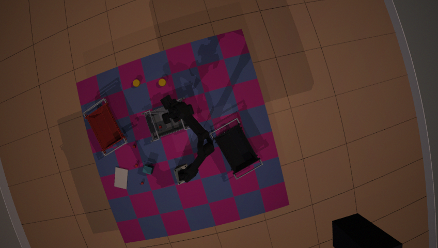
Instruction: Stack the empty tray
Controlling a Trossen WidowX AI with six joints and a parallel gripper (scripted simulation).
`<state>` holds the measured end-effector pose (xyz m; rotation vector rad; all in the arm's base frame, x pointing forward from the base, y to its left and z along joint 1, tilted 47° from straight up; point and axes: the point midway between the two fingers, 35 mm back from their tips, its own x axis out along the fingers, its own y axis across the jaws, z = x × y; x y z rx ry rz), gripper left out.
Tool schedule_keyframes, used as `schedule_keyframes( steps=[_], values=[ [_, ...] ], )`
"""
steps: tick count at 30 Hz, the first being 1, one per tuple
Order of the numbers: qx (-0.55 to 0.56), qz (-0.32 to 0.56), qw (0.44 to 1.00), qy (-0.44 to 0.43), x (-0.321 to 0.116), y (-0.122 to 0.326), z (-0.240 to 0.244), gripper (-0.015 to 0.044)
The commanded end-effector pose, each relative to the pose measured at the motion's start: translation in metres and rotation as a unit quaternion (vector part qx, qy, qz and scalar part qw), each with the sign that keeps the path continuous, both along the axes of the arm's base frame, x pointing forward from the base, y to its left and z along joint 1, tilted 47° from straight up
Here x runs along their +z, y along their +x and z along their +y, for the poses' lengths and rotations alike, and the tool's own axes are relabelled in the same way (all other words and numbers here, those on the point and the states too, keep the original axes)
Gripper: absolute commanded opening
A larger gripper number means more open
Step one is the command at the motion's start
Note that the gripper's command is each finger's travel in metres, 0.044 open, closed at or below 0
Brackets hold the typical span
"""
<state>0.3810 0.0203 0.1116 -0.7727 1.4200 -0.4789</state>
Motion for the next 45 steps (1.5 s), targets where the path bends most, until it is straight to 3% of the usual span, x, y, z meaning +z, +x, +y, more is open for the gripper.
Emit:
schedule_keyframes(
  steps=[1, 32, 43, 45],
  values=[
    [0.000, 0.000, 1.000, 0.000, 0.000, 0.000, 0.000, 0.0000],
    [0.000, 0.000, 1.000, 0.000, 0.000, 0.000, 0.000, 0.0000],
    [0.000, 0.000, 1.000, 0.001, 0.018, -0.002, 0.019, 0.0289],
    [-0.026, -0.016, 1.000, 0.006, 0.013, -0.006, -0.005, 0.0341]
  ],
)
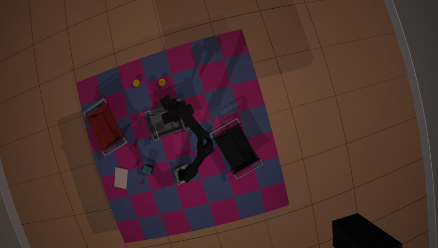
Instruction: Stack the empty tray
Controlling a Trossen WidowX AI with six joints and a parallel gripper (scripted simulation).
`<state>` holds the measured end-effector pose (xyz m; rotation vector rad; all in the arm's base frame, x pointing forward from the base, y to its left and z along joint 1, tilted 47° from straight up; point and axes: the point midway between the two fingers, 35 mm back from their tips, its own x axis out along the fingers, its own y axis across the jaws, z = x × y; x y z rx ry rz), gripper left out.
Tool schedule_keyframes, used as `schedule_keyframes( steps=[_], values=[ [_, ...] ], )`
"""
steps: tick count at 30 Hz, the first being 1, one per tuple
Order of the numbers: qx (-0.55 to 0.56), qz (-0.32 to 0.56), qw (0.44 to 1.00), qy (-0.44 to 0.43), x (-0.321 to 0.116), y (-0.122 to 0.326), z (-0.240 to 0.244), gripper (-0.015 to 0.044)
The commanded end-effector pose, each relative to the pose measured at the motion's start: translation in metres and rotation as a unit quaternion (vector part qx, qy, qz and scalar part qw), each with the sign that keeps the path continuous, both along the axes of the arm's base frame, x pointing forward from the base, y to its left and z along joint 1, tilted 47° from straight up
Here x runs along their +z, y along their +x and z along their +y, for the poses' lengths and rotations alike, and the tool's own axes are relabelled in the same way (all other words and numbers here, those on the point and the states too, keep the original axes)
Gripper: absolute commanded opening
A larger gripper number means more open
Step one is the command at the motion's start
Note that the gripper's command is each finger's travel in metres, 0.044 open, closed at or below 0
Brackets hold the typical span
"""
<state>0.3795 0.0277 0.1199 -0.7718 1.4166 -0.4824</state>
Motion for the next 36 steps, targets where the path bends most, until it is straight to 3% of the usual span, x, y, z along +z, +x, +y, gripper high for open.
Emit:
schedule_keyframes(
  steps=[1, 4, 8, 13, 20, 30, 36],
  values=[
    [-0.057, -0.041, 0.997, 0.018, 0.013, -0.009, -0.024, 0.0368],
    [-0.170, -0.139, 0.974, 0.054, 0.041, -0.029, -0.062, 0.0440],
    [-0.297, -0.251, 0.917, 0.089, 0.070, -0.060, -0.102, 0.0440],
    [-0.455, -0.396, 0.789, 0.115, 0.102, -0.114, -0.149, 0.0440],
    [-0.609, -0.560, 0.547, 0.127, 0.129, -0.196, -0.184, 0.0440],
    [-0.680, -0.714, 0.122, 0.116, 0.138, -0.305, -0.184, 0.0440],
    [-0.678, -0.719, 0.098, 0.115, 0.138, -0.310, -0.183, 0.0440]
  ],
)
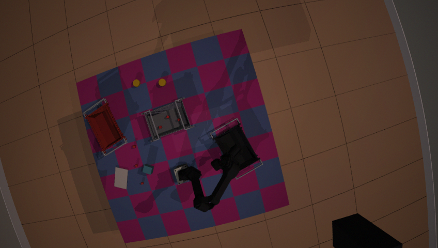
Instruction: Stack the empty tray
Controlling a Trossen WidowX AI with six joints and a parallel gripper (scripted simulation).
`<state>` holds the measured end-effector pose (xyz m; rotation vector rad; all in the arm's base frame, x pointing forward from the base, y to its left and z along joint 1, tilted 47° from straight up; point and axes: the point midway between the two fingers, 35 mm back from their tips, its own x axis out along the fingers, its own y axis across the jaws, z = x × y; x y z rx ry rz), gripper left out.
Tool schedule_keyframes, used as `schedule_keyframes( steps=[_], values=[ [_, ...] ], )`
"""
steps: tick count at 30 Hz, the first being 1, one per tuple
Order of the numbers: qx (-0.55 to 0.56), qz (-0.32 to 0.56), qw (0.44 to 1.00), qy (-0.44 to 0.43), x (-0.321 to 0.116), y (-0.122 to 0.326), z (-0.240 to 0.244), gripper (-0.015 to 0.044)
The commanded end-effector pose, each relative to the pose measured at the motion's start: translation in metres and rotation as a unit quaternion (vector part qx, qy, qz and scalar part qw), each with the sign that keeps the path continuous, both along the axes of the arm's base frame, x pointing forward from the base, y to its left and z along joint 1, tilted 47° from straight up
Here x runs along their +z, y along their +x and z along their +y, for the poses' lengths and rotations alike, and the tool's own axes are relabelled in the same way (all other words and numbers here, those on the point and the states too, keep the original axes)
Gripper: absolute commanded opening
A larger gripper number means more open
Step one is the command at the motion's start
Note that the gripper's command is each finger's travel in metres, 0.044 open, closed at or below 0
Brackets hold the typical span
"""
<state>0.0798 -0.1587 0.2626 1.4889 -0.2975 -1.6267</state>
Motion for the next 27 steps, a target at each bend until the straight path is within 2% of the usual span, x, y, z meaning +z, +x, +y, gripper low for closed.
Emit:
schedule_keyframes(
  steps=[1, 11, 27],
  values=[
    [-0.038, -0.042, 0.998, 0.001, -0.005, -0.010, 0.004, 0.0440],
    [-0.039, -0.042, 0.998, 0.001, -0.008, -0.009, 0.000, 0.0440],
    [-0.040, -0.041, 0.998, 0.003, -0.039, 0.001, -0.035, 0.0440]
  ],
)
